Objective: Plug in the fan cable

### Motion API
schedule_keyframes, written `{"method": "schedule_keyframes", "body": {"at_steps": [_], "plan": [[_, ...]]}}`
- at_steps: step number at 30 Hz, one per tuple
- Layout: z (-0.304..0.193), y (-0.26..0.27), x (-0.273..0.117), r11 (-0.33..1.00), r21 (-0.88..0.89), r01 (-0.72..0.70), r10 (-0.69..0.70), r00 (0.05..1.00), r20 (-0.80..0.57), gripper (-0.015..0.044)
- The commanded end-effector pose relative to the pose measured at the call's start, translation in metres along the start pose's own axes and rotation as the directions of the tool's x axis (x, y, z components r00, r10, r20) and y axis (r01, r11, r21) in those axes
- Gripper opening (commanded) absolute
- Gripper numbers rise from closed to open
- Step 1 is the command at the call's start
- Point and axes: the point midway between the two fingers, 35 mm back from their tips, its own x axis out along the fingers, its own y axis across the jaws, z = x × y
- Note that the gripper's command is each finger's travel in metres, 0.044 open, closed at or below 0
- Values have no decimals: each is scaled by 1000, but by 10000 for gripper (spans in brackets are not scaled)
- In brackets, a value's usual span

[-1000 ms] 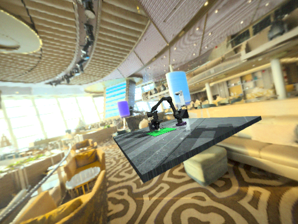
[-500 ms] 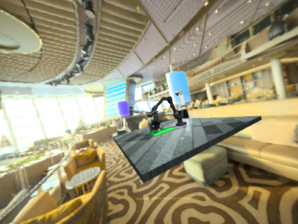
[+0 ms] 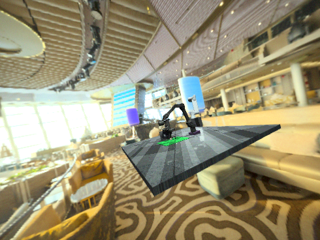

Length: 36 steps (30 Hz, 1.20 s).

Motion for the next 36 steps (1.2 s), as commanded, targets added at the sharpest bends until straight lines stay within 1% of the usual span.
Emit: {"method": "schedule_keyframes", "body": {"at_steps": [1,36], "plan": [[0,0,2,1000,-9,-3,3,1000,-1,0],[0,1,6,1000,-9,-3,3,1000,-1,0]]}}
